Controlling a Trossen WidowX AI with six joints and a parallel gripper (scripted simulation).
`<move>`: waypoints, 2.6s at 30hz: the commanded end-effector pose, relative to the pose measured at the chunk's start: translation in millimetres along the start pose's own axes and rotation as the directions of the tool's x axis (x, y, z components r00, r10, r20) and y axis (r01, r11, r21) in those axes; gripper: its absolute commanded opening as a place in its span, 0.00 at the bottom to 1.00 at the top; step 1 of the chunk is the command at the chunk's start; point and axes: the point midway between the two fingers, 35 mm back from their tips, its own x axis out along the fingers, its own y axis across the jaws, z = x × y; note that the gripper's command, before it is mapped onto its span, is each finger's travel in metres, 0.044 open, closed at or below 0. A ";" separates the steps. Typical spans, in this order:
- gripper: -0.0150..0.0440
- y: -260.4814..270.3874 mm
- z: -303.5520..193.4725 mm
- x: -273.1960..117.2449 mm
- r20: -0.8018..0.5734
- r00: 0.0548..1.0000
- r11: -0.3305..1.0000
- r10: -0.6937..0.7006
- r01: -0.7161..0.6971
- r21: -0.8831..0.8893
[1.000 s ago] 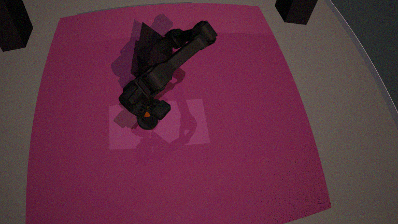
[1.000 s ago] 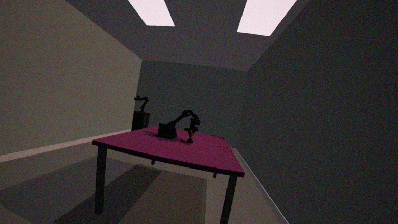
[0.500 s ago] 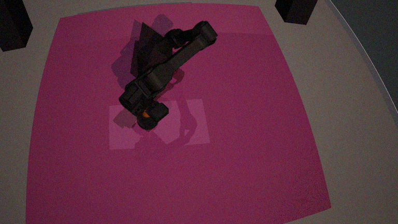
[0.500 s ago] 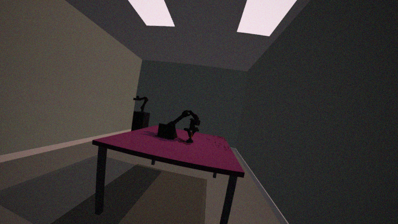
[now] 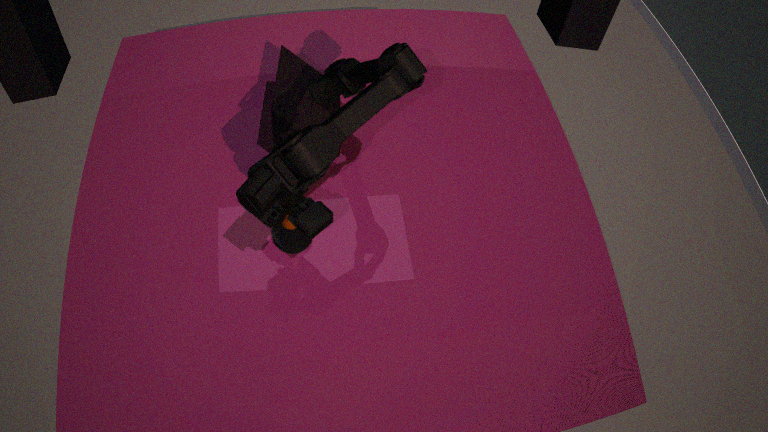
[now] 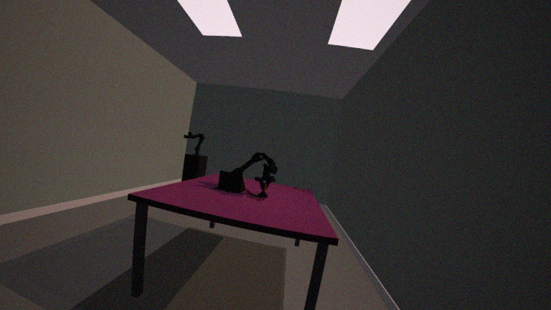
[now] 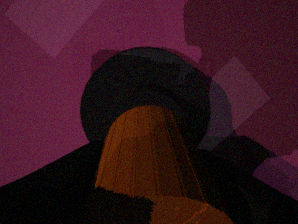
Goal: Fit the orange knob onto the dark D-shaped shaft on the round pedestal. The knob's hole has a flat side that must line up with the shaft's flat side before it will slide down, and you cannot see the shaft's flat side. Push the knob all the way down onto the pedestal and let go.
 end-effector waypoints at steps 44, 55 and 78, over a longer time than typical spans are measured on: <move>0.25 0.6 -0.4 -3.9 0.001 1.000 0.978 0.000 0.000 0.210; 0.25 -1.0 0.1 -0.5 0.001 1.000 0.913 0.000 0.000 0.408; 0.25 0.6 0.2 0.9 0.001 1.000 0.913 0.000 0.000 0.408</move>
